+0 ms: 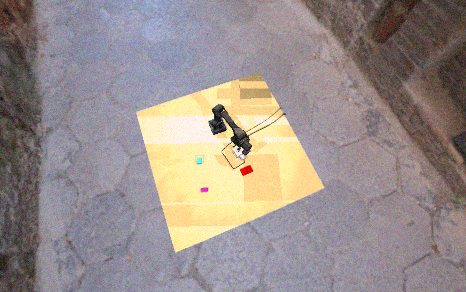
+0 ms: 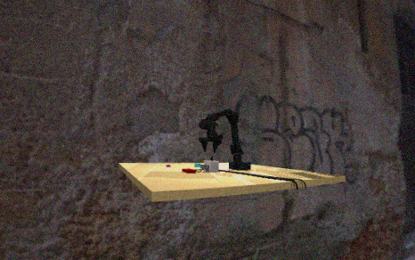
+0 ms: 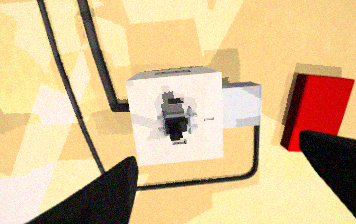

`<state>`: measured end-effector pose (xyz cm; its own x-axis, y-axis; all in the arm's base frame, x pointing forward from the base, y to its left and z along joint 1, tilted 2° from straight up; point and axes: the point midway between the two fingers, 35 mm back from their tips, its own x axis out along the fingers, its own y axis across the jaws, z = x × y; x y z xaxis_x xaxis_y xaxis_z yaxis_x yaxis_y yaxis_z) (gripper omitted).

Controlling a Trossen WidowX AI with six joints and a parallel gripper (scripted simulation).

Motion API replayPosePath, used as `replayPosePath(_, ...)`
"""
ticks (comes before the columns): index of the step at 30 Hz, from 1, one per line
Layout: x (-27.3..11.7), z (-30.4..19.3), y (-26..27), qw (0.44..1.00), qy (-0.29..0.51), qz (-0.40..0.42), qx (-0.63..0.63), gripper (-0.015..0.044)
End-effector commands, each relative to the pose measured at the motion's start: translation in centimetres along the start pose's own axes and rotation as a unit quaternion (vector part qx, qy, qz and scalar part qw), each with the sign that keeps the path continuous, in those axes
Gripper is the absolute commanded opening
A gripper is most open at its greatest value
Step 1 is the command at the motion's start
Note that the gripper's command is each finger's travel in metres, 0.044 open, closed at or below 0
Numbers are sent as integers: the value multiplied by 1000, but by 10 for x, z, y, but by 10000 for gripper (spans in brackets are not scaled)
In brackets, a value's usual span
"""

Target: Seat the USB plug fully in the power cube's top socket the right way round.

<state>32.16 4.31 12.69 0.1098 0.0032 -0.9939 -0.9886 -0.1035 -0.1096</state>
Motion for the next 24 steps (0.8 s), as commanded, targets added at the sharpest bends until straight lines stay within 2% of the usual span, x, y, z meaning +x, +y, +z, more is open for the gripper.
replayPosePath(1, -1, 3, 19, 999, 8, 33, 4, 440)
replayPosePath(24, 10, 3, 20, 999, 8, 33, 4, 440)
